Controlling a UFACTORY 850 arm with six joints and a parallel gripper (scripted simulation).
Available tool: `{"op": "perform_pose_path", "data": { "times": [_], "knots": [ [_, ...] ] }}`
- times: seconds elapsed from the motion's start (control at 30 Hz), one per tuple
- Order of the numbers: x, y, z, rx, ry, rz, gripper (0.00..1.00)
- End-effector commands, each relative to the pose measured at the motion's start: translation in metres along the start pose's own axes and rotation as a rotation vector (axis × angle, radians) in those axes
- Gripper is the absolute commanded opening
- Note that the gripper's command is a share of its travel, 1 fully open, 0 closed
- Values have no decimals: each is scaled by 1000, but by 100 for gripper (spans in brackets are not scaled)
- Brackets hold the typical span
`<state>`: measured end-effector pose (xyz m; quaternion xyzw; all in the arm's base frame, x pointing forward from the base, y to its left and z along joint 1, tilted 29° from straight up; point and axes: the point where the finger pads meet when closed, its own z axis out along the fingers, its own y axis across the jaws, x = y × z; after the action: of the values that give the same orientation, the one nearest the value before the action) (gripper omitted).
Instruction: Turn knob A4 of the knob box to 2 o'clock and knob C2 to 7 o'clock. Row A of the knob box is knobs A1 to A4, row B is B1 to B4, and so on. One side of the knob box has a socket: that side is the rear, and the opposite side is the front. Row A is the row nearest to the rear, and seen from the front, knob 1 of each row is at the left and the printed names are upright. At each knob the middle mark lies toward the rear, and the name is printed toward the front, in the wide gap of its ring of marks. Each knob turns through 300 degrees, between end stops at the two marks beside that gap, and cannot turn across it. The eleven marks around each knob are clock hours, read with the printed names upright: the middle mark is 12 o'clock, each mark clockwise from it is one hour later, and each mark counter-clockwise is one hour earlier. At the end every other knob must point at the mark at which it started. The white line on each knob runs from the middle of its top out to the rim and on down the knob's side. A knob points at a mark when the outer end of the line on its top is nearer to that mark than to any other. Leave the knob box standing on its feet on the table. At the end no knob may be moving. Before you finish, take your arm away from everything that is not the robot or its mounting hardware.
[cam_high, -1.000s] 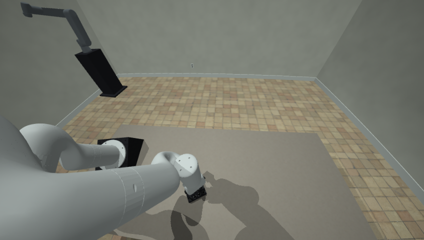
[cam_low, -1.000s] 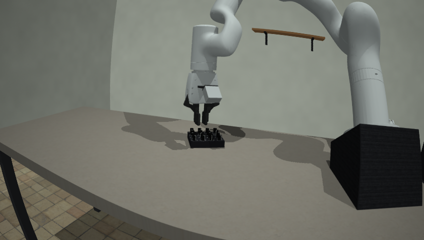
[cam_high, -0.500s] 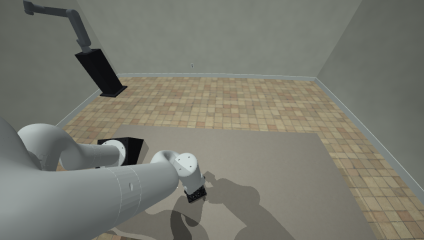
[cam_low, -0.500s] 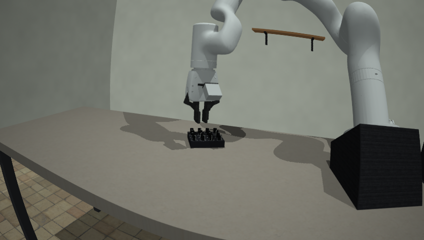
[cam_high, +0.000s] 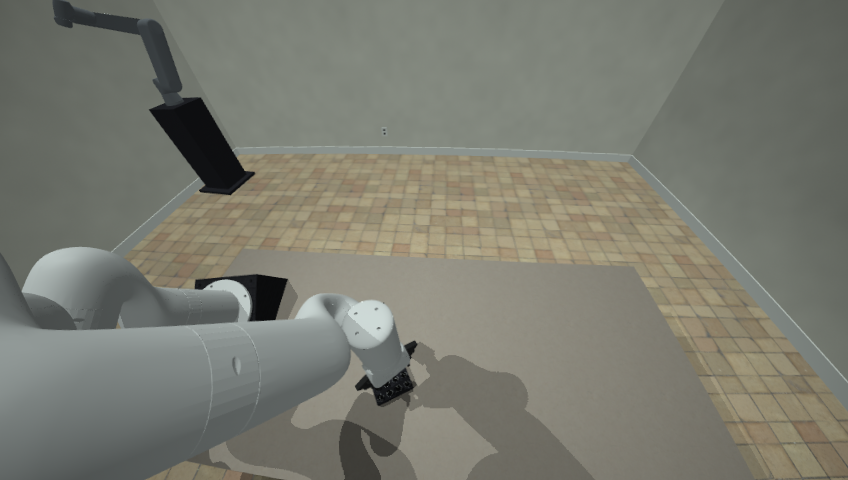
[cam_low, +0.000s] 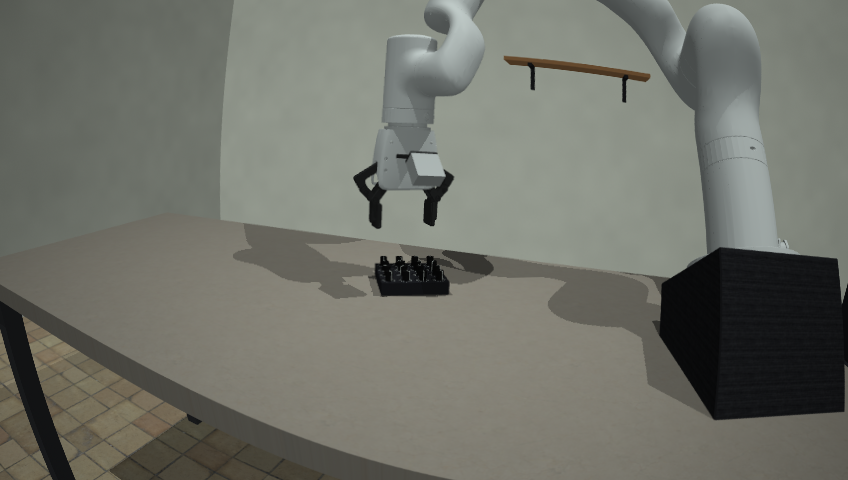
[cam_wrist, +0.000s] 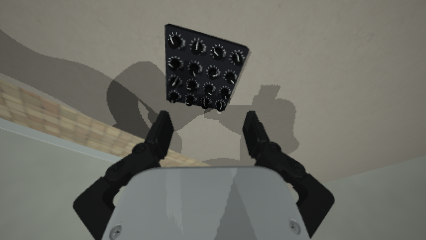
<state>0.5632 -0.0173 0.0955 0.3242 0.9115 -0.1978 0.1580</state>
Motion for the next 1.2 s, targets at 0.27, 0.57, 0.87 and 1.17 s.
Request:
{"op": "perform_pose_path", "data": {
  "times": [0.27,0.57,0.87,1.17],
  "knots": [
    [-1,1,-73,-2,-1,1,100],
    [-1,1,-93,-2,-1,1,100],
    [-1,1,-94,-2,-1,1,100],
    [-1,1,-94,-2,-1,1,100]
  ]
}}
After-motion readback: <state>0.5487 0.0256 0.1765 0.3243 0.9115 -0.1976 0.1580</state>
